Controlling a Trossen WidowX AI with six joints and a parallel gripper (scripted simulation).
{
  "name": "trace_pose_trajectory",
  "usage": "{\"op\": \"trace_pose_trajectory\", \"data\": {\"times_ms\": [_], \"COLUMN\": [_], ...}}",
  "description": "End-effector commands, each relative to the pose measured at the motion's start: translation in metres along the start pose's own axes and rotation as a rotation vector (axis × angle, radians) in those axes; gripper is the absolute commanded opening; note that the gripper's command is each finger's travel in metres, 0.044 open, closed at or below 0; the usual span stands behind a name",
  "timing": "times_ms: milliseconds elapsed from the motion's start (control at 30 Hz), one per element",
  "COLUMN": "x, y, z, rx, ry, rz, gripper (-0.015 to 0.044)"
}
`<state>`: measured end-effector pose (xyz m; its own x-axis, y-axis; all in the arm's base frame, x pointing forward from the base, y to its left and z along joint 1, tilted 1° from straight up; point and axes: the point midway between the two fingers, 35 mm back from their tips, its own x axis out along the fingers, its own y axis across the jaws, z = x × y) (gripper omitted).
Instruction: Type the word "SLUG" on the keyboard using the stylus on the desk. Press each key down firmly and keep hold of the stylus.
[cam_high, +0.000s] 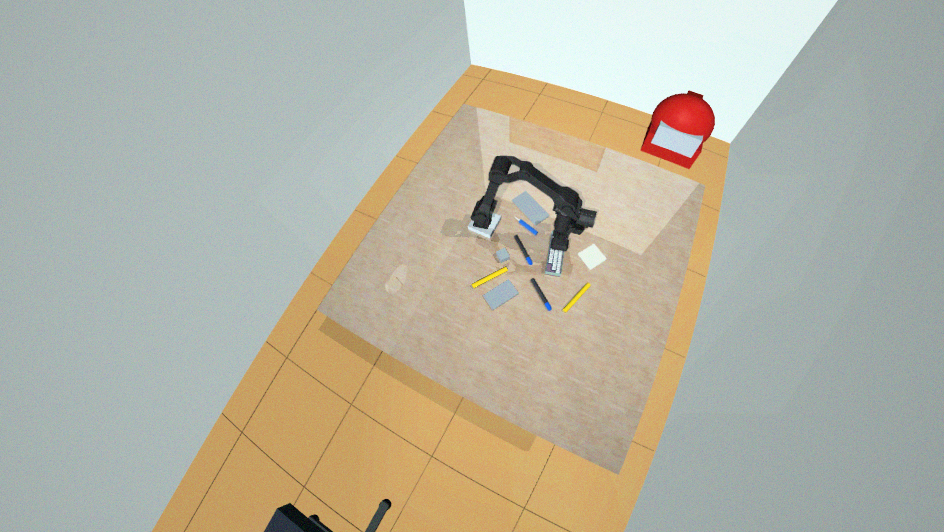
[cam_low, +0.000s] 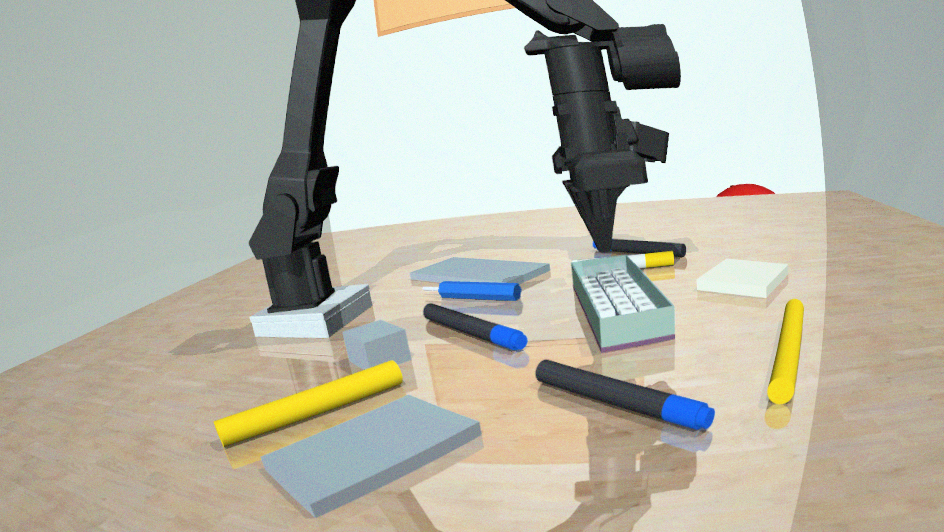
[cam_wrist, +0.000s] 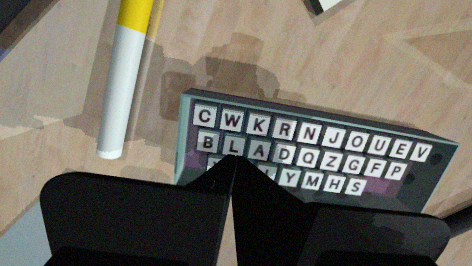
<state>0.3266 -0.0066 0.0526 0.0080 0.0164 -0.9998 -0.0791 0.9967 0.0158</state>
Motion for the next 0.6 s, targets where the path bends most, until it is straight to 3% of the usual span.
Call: {"op": "trace_pose_trajectory", "data": {"times_ms": [0,400,567], "x": [0.000,0.000,-0.001], "y": [-0.035,-0.059,-0.114], "z": [0.000,-0.001,-0.002], "rx": [0.011,0.009,0.009], "ry": [0.001,0.003,0.003], "rz": [-0.010,-0.011,-0.016], "gripper": [0.0000,0.0000,0.0000]}}
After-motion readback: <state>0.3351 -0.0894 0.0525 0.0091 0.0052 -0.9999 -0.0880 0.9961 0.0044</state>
